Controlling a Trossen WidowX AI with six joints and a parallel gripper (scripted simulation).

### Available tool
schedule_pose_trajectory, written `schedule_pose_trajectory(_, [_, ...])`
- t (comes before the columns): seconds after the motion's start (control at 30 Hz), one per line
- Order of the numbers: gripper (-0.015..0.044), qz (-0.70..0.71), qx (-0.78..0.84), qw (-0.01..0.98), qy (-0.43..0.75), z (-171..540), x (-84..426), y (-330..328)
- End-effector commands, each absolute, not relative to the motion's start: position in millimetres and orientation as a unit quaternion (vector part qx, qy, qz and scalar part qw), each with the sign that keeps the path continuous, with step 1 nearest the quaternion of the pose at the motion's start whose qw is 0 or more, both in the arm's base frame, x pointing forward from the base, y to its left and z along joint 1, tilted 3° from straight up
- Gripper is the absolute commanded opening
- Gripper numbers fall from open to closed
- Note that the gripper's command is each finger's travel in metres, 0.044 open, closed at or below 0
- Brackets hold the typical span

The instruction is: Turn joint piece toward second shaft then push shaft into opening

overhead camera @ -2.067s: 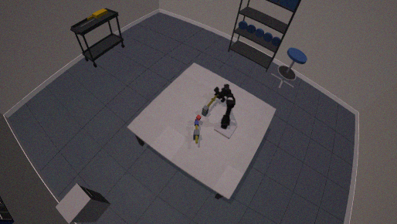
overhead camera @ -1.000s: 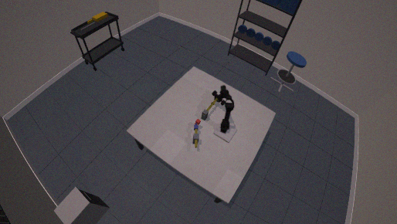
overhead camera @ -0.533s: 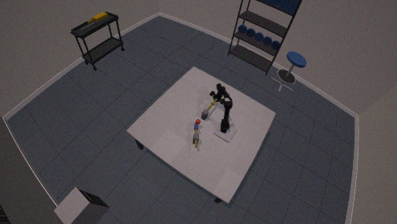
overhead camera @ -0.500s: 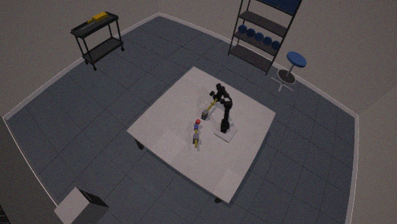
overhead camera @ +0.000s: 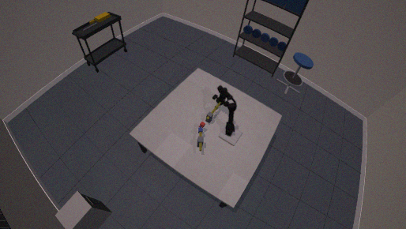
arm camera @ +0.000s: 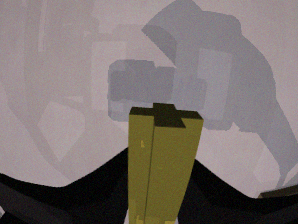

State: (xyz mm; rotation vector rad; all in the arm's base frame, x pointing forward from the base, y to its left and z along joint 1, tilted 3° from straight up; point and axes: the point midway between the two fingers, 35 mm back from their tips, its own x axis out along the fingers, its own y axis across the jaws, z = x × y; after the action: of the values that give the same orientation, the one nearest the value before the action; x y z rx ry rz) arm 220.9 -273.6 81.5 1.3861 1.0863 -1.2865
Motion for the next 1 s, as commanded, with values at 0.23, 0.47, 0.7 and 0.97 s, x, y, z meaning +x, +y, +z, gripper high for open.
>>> schedule_pose_trajectory(0.23, [0.0000, -0.524, 0.559, 0.459, 0.449, 81, 225, -255])
schedule_pose_trajectory(0.47, [0.0000, -0.524, 0.560, 0.459, 0.449, 82, 227, -243])
schedule_pose_trajectory(0.7, [0.0000, -0.524, 0.560, 0.459, 0.450, 82, 229, -232])
schedule_pose_trajectory(0.97, [0.0000, -0.523, 0.560, 0.458, 0.450, 82, 231, -219])
